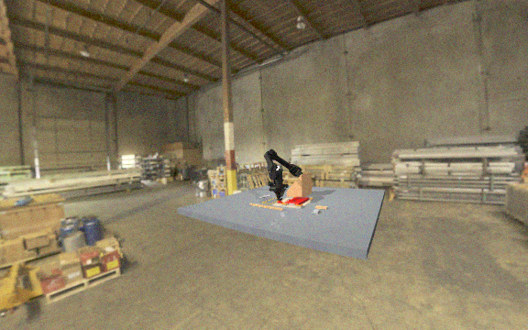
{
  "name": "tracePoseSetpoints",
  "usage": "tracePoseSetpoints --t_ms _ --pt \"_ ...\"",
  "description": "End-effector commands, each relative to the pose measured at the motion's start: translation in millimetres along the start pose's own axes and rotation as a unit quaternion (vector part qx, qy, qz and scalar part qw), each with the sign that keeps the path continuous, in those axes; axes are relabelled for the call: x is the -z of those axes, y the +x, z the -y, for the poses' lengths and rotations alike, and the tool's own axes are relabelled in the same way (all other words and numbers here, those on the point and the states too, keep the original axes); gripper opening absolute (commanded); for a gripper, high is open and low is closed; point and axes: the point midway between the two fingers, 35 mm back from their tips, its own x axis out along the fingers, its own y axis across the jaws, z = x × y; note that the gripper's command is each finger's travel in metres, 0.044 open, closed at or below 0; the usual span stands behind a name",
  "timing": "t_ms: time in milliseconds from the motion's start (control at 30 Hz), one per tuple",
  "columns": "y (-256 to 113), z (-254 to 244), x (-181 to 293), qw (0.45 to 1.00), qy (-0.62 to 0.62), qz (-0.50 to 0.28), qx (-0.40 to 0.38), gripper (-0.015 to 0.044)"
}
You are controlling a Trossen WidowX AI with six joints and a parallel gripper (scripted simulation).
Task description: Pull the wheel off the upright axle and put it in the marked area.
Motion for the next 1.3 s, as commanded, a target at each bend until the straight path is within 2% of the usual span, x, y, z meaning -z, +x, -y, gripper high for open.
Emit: tracePoseSetpoints --t_ms 0,1267 --pt "-1.0 0.1 -0.4 1.0 0.001 0.0 0.001 0.0" --pt "-13.4 -0.5 0.2 1.0 0.0 0.0 0.001 0.0"
